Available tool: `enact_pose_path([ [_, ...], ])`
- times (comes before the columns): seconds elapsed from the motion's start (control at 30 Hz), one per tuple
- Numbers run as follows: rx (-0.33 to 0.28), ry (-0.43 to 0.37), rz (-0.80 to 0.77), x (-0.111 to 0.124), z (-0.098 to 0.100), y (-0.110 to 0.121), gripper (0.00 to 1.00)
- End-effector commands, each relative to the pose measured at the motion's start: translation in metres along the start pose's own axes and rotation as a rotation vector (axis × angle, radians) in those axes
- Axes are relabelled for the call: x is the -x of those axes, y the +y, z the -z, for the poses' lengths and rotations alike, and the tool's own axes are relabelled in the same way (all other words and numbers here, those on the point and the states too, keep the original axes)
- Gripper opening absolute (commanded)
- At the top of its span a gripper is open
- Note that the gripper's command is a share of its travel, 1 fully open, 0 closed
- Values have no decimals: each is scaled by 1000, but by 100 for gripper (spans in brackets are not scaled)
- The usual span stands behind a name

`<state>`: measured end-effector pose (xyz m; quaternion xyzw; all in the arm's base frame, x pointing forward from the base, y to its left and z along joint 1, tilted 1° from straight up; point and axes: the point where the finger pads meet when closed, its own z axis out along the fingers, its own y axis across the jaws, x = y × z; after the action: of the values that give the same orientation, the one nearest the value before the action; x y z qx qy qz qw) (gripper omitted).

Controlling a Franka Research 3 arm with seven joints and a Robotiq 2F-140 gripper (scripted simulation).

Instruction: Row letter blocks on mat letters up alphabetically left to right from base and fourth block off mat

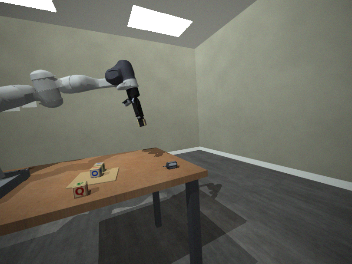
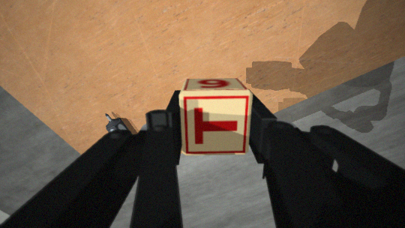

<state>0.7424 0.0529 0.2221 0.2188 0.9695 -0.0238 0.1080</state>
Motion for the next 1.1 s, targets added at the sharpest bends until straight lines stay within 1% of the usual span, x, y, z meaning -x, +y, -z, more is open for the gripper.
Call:
enact_pose_path([
  [0.0, 3, -18, 138, 4, 4, -11, 33],
  [0.4, -3, -23, 253, 6, 8, -40, 33],
  [0.47, -3, -23, 253, 6, 8, -40, 33],
  [0.5, -4, -24, 281, 5, 9, -47, 33],
  [0.97, -11, -23, 417, 3, 10, -81, 33],
  [1.03, -11, -23, 417, 3, 10, -81, 33],
  [1.07, -12, -22, 445, 2, 10, -88, 33],
])
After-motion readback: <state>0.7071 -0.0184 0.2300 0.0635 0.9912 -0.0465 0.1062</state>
